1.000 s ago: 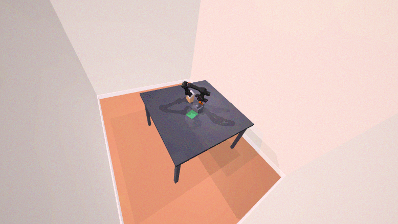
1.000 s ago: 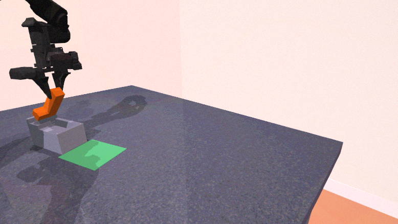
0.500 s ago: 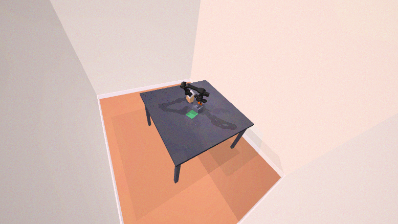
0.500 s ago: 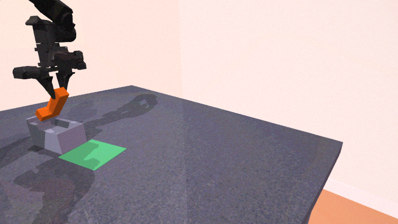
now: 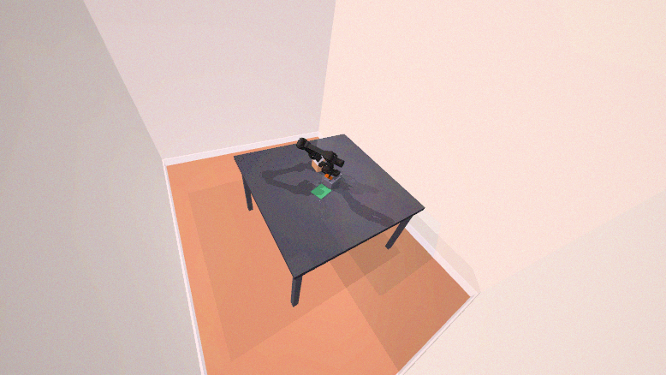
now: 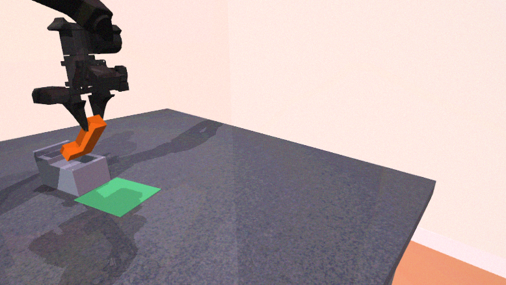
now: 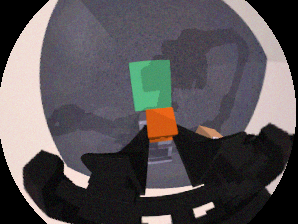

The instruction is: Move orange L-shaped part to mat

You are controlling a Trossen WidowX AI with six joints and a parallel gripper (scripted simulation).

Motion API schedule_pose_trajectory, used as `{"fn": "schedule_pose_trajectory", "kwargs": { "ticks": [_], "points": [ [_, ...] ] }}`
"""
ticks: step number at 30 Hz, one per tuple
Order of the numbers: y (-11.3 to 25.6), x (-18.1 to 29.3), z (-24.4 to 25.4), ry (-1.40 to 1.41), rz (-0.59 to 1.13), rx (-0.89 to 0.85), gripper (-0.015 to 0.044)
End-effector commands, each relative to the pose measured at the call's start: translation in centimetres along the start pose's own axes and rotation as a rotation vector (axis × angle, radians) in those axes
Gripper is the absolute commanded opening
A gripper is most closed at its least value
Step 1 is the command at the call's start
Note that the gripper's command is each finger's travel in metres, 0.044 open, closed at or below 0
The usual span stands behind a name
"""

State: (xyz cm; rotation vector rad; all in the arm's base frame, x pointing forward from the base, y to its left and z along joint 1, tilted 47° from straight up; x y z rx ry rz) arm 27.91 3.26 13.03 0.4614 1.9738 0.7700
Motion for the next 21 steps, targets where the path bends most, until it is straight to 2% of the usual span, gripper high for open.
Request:
{"fn": "schedule_pose_trajectory", "kwargs": {
  "ticks": [1, 11, 21],
  "points": [
    [0.2, -2.1, -0.6, -0.005, -0.005, -0.007, 0.0000],
    [0.2, -6.5, -1.7, -0.005, -0.007, -0.007, 0.0000],
    [-0.4, -6.6, -1.7, -0.005, -0.007, -0.007, 0.0000]
  ]
}}
Point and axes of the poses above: the point midway between the two fingers, 35 mm back from their tips, its own y axis back along the fingers, its own z axis across the jaws, x = y × z, the point moved 5 cm from there along y, back along the fingers, and after that the axes turned 9 degrees about y, right-handed, at the moved point
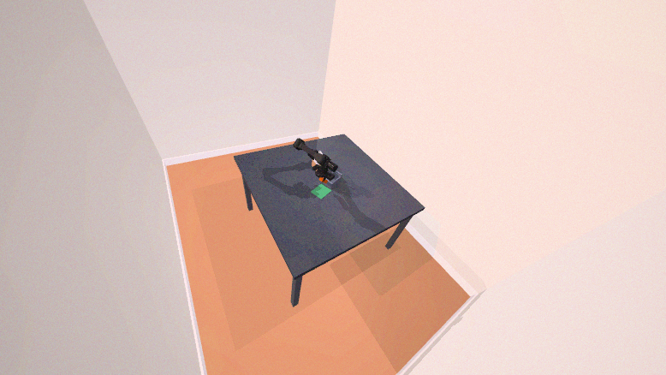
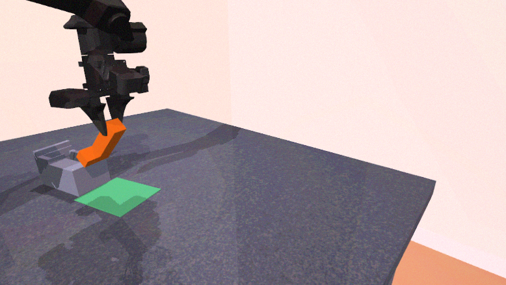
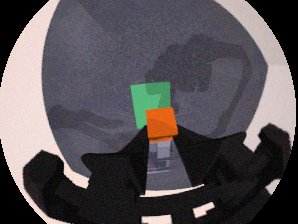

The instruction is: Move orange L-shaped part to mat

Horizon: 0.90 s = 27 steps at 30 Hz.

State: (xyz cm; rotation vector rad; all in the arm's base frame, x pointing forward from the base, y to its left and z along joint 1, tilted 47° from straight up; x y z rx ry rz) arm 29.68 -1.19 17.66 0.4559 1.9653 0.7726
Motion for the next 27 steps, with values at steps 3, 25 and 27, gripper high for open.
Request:
{"fn": "schedule_pose_trajectory", "kwargs": {
  "ticks": [3, 25, 27],
  "points": [
    [-0.8, -0.1, -0.1, 0.001, -0.004, 0.000, 0.0000],
    [-4.3, -0.2, -0.1, 0.000, -0.005, 0.000, 0.0000],
    [-4.7, -0.2, -0.1, 0.000, -0.005, 0.000, 0.0000]
  ]
}}
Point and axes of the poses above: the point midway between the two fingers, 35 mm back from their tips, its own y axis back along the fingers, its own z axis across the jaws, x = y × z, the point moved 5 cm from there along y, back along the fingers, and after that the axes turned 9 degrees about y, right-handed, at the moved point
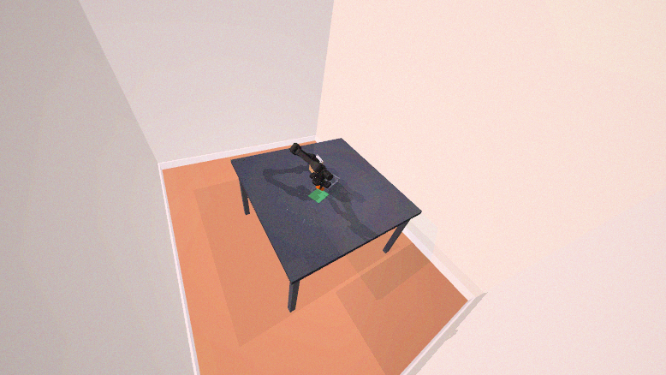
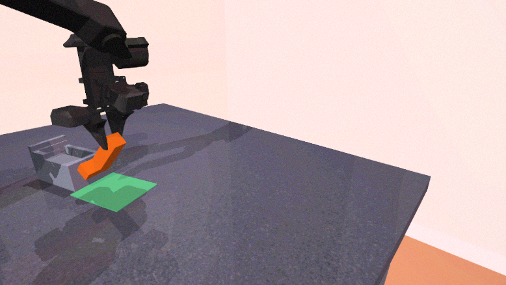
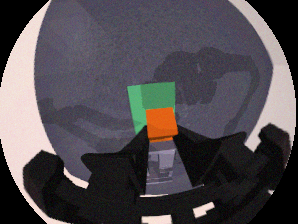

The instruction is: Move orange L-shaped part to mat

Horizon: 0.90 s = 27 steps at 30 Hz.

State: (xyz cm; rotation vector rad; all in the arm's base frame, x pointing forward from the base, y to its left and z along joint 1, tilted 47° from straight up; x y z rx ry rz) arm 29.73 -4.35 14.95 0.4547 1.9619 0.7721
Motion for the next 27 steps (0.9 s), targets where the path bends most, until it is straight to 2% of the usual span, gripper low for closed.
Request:
{"fn": "schedule_pose_trajectory", "kwargs": {
  "ticks": [1, 27],
  "points": [
    [-0.7, 0.0, -0.1, 0.003, -0.004, 0.002, 0.0000],
    [-3.7, 0.0, -0.1, 0.003, -0.006, 0.002, 0.0000]
  ]
}}
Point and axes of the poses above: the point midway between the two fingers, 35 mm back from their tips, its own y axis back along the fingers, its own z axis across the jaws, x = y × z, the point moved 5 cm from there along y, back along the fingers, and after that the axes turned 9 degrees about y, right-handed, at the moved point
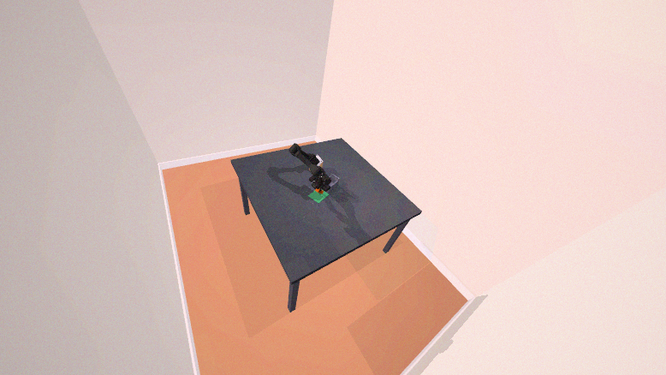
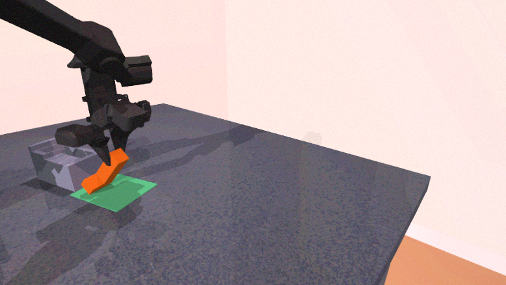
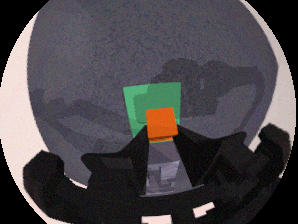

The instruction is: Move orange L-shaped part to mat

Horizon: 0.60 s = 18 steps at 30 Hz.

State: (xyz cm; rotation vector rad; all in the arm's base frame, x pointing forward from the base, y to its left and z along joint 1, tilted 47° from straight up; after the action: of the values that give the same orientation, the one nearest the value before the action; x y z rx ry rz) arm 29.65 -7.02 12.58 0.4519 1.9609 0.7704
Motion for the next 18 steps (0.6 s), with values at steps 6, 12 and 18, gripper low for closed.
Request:
{"fn": "schedule_pose_trajectory", "kwargs": {
  "ticks": [6, 12, 18],
  "points": [
    [-0.13, 0.03, -0.02, 0.004, -0.003, 0.003, 0.0000],
    [-0.08, 0.03, -0.03, 0.001, 0.001, 0.001, 0.0131],
    [0.62, 0.02, 0.09, 0.001, 0.002, 0.000, 0.0289]
  ]
}}
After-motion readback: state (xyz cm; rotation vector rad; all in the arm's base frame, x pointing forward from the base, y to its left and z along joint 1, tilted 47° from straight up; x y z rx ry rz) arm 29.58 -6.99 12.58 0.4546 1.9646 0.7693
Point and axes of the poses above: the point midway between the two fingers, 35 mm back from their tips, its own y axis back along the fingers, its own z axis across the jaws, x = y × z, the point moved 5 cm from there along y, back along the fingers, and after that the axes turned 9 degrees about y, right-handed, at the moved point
